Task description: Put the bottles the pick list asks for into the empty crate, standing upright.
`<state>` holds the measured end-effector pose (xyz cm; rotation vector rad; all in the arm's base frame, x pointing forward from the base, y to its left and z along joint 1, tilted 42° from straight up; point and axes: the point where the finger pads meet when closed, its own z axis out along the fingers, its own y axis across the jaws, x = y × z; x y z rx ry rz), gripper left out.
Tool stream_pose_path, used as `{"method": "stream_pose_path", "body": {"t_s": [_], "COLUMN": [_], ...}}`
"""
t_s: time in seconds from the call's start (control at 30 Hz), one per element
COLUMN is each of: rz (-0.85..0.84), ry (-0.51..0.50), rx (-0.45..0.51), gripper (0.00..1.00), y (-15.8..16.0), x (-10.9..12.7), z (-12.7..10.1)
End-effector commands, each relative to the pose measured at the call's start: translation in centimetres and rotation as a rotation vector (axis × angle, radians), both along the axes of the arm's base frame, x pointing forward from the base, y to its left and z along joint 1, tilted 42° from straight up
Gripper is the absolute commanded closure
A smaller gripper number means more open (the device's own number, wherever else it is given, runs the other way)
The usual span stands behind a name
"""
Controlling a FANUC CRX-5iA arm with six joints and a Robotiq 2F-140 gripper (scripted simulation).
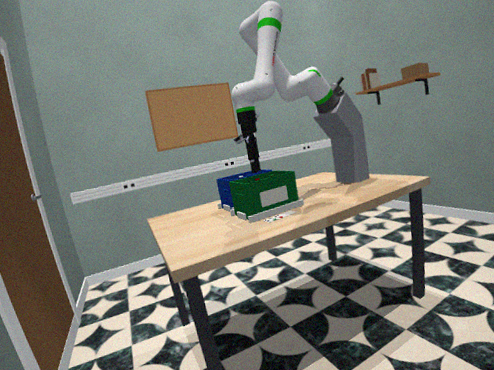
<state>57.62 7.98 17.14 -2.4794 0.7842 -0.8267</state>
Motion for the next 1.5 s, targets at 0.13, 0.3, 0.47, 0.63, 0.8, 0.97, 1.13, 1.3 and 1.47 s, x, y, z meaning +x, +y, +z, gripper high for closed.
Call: {"method": "stream_pose_path", "body": {"t_s": [0.13,0.3,0.47,0.63,0.8,0.97,1.13,1.3,1.47], "rz": [0.0,0.0,0.0,0.0,0.0,0.0,0.0,0.0,0.0], "ry": [-0.001,-0.001,-0.001,-0.001,-0.001,-0.001,-0.001,-0.001,-0.001], "rx": [0.0,0.0,0.0,0.0,0.0,0.0,0.0,0.0,0.0], "gripper": [0.56,0.56,0.56,0.56,0.56,0.56,0.56,0.56,0.56], "y": [-0.3,-0.5,0.5,2.3,3.4,5.2,7.1,8.1,10.0], "x": [-0.8,-1.7,-2.5,-4.2,-5.3,-7.0,-8.7,-9.7,-11.5], "z": [1.0,2.0,2.2,2.2,2.2,2.2,2.3,2.3,2.3]}}
